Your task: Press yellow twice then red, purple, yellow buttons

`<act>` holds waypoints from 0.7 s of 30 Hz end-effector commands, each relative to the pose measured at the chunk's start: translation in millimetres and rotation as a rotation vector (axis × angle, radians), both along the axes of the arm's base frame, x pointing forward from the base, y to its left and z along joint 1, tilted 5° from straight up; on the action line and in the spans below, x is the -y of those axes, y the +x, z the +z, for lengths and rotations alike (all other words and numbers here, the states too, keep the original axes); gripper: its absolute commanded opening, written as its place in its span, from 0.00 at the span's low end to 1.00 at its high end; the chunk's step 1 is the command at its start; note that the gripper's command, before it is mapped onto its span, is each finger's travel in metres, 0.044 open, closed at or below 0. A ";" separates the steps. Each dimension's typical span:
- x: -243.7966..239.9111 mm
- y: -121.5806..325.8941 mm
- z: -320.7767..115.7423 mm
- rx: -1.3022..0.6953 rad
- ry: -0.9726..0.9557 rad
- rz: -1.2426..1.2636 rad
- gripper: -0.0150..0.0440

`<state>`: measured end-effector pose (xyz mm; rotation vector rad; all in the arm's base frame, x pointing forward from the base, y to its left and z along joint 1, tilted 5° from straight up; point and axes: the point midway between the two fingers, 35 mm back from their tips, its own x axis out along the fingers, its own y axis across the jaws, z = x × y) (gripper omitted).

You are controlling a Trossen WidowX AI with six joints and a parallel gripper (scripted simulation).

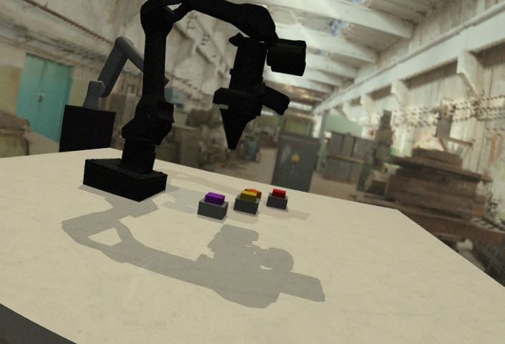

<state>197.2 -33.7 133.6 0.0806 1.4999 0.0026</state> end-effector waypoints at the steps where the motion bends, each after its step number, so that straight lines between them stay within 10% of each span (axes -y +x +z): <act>1: 5.6 -13.2 -5.6 0.001 0.006 0.017 0.29; 21: 1.3 -7.3 -79.2 0.002 0.006 0.017 0.29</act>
